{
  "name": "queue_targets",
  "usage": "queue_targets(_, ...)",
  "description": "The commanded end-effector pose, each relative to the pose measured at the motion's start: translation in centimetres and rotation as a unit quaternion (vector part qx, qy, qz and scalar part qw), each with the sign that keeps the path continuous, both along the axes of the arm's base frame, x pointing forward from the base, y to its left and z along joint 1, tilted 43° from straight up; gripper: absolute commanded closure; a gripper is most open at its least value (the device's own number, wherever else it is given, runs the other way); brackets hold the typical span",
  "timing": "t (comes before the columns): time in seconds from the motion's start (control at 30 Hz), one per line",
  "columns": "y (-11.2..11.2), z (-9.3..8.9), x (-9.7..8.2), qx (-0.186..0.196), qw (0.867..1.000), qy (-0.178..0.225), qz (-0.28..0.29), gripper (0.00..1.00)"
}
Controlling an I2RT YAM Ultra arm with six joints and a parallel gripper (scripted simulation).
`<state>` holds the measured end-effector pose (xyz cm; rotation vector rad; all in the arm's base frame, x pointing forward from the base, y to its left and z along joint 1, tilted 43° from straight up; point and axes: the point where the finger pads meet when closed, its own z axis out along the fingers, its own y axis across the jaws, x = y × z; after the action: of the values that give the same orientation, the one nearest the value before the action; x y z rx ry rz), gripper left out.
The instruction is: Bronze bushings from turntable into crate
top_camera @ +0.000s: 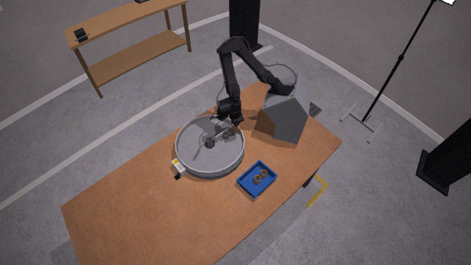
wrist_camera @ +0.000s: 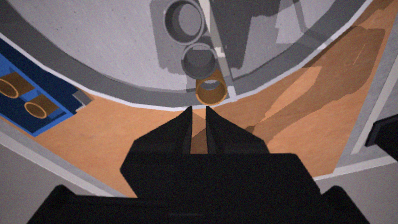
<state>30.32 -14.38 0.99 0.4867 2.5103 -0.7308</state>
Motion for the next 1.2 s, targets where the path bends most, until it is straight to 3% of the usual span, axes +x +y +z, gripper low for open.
queue_targets(0.0,0.21,1.65,1.22,-0.004,1.000,-0.028,0.010,0.85)
queue_targets(1.17,-0.03,1.96,1.46,-0.004,1.000,-0.028,0.008,0.85)
